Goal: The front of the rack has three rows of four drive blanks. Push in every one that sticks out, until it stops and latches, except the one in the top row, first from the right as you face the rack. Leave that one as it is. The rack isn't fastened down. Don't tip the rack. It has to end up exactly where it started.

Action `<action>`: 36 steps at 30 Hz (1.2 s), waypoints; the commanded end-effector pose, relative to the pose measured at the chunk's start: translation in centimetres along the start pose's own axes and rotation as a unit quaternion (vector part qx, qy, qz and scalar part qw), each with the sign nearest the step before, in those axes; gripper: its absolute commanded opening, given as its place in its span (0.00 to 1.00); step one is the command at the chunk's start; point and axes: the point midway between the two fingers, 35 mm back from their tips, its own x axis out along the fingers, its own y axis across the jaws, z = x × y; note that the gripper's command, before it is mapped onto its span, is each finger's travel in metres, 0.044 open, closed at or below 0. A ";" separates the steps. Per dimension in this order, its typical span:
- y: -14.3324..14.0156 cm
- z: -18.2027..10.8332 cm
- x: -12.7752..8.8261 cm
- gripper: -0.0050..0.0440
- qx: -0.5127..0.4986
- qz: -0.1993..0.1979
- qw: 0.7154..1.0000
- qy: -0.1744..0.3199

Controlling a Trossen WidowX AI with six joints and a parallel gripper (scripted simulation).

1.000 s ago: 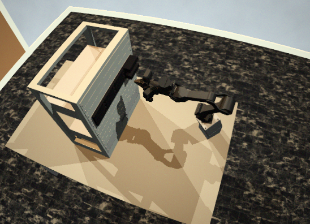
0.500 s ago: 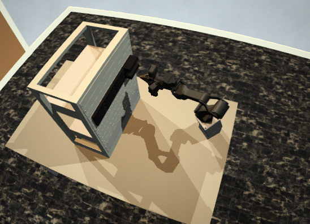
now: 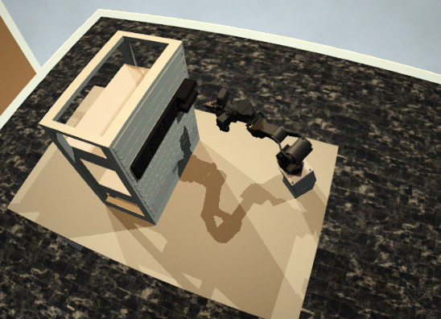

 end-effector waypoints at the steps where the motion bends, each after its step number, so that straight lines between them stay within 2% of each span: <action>1: -0.2 -0.3 0.0 0.10 -0.001 -0.006 1.000 -0.006; 8: -0.2 -0.3 0.4 0.10 -0.001 -0.006 1.000 -0.006; 15: -0.2 -0.3 3.6 0.10 -0.001 -0.006 1.000 -0.006; 36: -0.4 -0.2 4.2 0.10 -0.001 -0.006 1.000 -0.006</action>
